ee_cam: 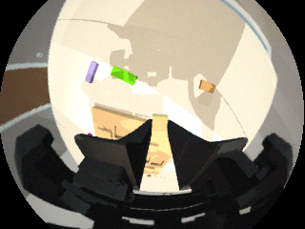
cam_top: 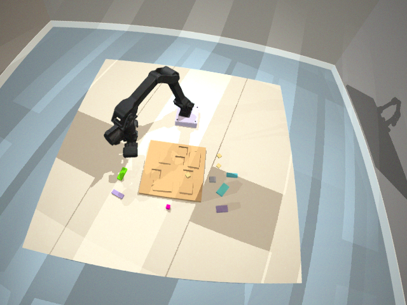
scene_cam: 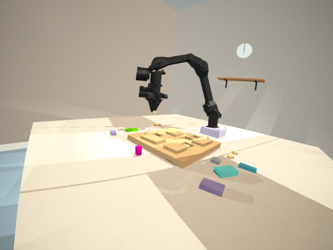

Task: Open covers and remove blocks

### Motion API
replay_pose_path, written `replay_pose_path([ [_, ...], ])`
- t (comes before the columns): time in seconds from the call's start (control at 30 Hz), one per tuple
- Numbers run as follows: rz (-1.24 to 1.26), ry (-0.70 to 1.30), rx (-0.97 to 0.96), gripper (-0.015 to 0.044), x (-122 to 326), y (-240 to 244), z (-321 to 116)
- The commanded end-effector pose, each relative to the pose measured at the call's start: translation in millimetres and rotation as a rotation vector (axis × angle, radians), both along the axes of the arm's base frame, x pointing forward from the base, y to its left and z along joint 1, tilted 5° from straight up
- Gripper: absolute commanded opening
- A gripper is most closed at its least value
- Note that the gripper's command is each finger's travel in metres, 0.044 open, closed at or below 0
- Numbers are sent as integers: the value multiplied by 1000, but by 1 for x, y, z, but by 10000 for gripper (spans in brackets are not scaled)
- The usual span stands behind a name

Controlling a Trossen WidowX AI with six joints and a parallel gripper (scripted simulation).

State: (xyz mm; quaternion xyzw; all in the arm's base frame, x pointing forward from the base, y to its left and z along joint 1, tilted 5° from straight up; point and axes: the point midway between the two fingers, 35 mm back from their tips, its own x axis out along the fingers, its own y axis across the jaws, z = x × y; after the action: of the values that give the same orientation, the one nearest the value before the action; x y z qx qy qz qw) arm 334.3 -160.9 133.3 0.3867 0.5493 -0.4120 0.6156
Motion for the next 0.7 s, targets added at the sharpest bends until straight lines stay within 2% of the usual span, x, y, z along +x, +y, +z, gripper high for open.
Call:
replay_pose_path([
  [0.0, 4, -7, 0, 80, -10, -12, 3],
  [0.67, 4, -7, -2, 80, -15, -25, -19],
])
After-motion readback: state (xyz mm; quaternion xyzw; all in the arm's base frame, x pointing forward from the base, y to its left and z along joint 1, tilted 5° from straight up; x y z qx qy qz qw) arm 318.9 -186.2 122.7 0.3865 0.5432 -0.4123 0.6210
